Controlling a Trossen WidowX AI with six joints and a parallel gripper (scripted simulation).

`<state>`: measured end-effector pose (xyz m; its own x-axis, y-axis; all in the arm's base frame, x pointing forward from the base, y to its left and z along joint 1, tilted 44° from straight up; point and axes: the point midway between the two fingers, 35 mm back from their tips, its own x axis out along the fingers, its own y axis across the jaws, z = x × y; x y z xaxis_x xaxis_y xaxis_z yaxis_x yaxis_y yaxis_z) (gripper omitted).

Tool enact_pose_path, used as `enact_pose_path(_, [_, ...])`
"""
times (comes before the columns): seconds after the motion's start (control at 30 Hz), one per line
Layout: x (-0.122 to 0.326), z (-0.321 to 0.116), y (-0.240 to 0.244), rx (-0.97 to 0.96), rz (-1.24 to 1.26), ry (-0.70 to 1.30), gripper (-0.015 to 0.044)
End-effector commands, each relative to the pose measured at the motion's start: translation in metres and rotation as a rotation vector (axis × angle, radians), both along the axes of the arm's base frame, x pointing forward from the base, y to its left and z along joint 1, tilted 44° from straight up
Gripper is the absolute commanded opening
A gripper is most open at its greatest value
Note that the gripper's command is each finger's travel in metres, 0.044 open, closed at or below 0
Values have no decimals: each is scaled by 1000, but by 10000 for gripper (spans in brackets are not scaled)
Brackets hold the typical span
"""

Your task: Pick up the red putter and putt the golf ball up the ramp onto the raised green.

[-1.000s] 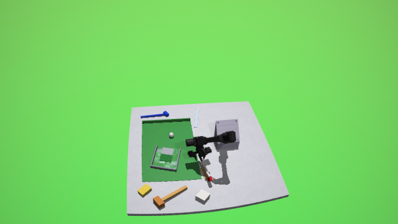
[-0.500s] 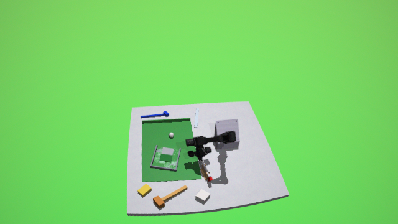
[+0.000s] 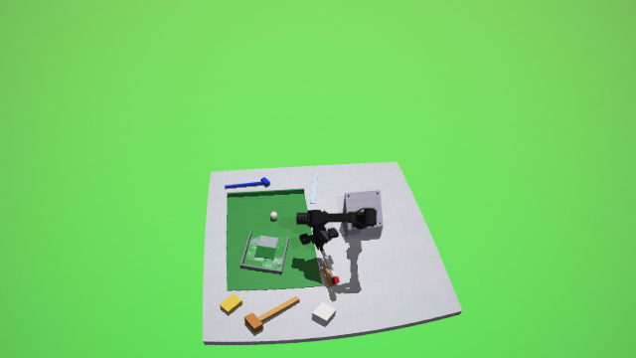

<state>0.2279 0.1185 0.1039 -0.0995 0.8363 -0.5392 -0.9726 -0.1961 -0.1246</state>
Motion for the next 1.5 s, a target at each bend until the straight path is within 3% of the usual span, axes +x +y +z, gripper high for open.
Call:
enact_pose_path(0.0, [3,19,-16,5,-1,-11,0])
enact_pose_path(0.23, [0,41,-33,17,1,-9,0])
enact_pose_path(0.43, [4,29,-37,-9,-38,40,0])
enact_pose_path(0.93, [41,-29,-121,-170,-436,472,0])
enact_pose_path(1.47, [40,-96,-206,-257,-862,957,0])
